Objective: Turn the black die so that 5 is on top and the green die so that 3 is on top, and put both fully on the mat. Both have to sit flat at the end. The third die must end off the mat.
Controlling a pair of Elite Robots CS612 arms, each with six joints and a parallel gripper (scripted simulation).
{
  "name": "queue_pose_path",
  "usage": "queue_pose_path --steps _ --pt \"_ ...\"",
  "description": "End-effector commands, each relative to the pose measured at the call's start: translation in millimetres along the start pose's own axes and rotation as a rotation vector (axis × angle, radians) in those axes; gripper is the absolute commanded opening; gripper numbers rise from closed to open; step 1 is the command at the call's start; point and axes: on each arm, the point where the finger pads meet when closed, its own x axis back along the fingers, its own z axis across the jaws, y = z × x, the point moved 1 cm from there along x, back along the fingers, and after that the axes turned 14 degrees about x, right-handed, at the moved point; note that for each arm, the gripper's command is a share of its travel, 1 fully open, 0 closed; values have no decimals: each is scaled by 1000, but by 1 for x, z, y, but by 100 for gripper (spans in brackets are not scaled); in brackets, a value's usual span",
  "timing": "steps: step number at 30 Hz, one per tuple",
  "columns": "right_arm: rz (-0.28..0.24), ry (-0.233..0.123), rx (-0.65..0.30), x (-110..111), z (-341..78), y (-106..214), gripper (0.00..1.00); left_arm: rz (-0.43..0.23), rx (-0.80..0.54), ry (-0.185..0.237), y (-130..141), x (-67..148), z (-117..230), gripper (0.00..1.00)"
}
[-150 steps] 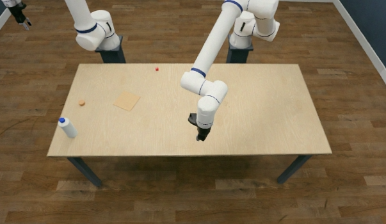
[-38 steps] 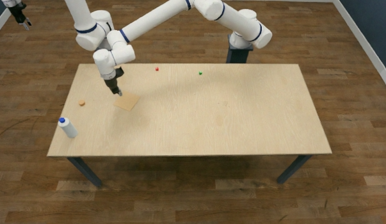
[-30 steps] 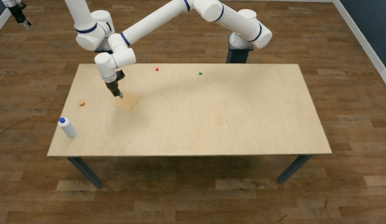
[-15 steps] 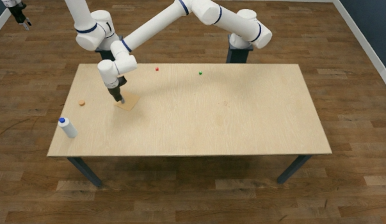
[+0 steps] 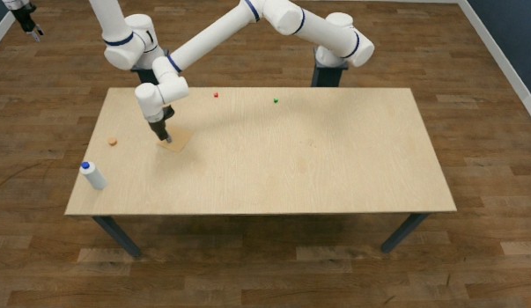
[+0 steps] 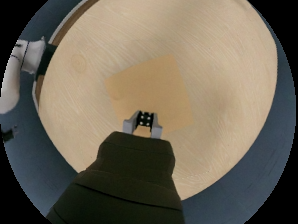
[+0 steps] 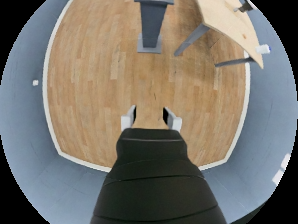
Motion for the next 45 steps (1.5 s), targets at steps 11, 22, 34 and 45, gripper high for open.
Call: queue_pose_path --steps 11,22,34,45 --pt "-2 -1 0 1 0 1 100 -2 0 -1 1 1 0 40" --pt "-2 -1 0 1 0 1 100 -2 0 -1 1 -1 0 40" --pt "-2 -1 0 1 0 1 100 -2 0 -1 1 -2 0 40" --pt "-2 -1 0 1 0 1 100 -2 0 -1 1 -2 0 40"
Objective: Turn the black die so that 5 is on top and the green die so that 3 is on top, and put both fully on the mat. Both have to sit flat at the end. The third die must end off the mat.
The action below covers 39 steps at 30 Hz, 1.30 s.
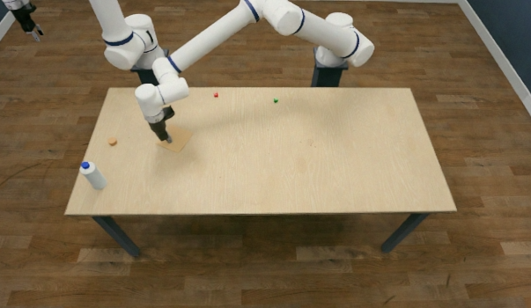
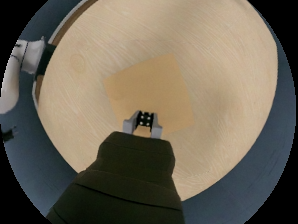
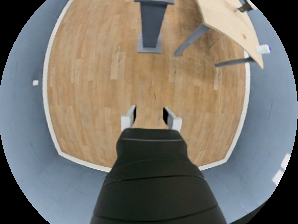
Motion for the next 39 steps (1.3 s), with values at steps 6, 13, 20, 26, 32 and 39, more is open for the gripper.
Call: queue_pose_path --steps 6,13,20,26,32,39 --pt "-2 -1 0 1 0 1 100 -2 0 -1 1 2 0 40" --pt "-2 -1 0 1 0 1 100 -2 0 -1 1 2 0 40" --pt "-2 -1 0 1 0 1 100 -2 0 -1 1 2 0 40" --pt "-2 -1 0 1 0 1 100 -2 0 -1 1 2 0 46" --pt "-2 -1 0 1 0 1 100 -2 0 -1 1 2 0 58" --pt "-2 -1 0 1 0 1 100 -2 0 -1 1 2 0 70"
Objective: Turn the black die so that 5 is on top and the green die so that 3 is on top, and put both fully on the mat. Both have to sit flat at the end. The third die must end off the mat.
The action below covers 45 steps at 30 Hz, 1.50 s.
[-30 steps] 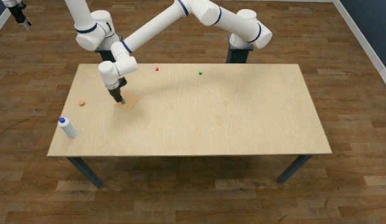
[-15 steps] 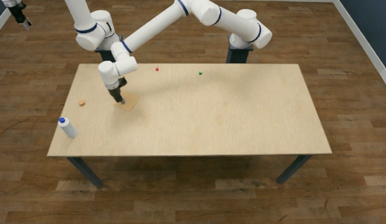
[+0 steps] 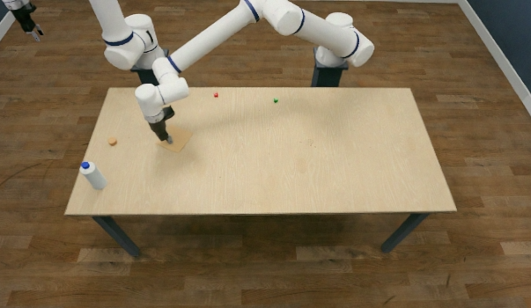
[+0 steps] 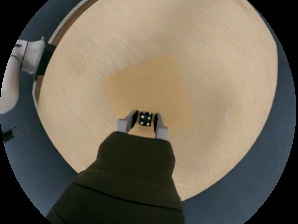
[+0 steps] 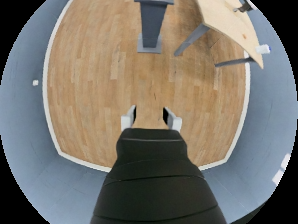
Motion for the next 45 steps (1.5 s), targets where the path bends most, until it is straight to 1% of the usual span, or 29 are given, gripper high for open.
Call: queue_pose_path --steps 1,9,13,17,19,27,31,34,41,42,45 --pt "-2 -1 0 1 0 1 100 -2 0 -1 1 2 0 70" --pt "-2 -1 0 1 0 1 100 -2 0 -1 1 2 0 70" --pt "-2 -1 0 1 0 1 100 -2 0 -1 1 7 0 70" --pt "-2 -1 0 1 0 1 100 -2 0 -1 1 22 0 70" --pt "-2 -1 0 1 0 1 100 -2 0 -1 1 22 0 70" --pt "-2 -1 0 1 0 1 100 -2 0 -1 0 64 0 70" --pt "-2 -1 0 1 0 1 100 -2 0 -1 0 81 0 70" --pt "-2 -1 0 1 0 1 100 -2 0 -1 0 89 0 70" --pt "-2 -1 0 1 0 1 100 -2 0 -1 0 92 0 70" --pt "-2 -1 0 1 0 1 100 -2 0 -1 0 92 0 100" --pt "-2 -1 0 1 0 1 100 -2 0 -1 0 92 0 100"
